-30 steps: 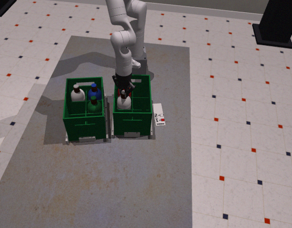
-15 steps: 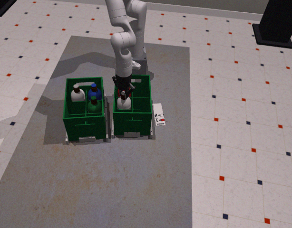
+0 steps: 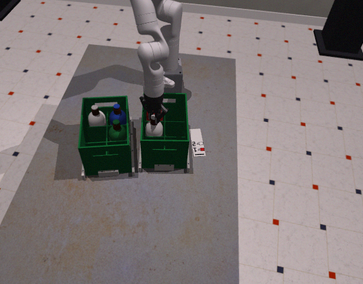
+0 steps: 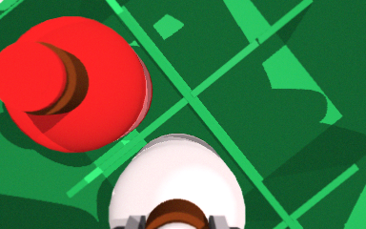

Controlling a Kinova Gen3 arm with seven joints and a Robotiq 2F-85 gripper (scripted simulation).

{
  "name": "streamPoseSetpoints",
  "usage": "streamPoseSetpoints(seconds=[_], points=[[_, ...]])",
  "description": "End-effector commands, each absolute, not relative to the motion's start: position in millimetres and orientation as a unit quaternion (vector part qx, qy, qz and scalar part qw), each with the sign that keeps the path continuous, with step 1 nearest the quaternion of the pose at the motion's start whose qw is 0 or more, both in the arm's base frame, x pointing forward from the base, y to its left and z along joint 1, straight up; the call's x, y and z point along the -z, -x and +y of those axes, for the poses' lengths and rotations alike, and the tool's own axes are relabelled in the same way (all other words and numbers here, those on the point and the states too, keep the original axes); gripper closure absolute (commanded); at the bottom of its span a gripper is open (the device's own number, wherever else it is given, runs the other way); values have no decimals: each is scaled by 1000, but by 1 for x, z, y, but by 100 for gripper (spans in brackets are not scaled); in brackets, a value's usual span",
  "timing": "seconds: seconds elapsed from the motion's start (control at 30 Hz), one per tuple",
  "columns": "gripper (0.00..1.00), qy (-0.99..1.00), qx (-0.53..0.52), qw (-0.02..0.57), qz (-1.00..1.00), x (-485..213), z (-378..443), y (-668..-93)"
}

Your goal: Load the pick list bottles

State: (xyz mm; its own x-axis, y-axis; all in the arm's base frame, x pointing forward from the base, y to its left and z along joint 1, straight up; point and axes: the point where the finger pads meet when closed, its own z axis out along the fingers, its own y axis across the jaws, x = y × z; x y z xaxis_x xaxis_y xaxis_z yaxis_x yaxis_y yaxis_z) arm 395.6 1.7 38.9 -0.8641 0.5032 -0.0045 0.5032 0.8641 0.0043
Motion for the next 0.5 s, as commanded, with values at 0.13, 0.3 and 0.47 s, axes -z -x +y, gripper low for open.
streamPoseSetpoints(seconds=[0.13,0.3,0.47], points=[[90,-261,-2,4,965,-37,2,-396],[90,-261,-2,4,965,-37,2,-396],[33,-261,-2,4,965,-33,2,-396]])
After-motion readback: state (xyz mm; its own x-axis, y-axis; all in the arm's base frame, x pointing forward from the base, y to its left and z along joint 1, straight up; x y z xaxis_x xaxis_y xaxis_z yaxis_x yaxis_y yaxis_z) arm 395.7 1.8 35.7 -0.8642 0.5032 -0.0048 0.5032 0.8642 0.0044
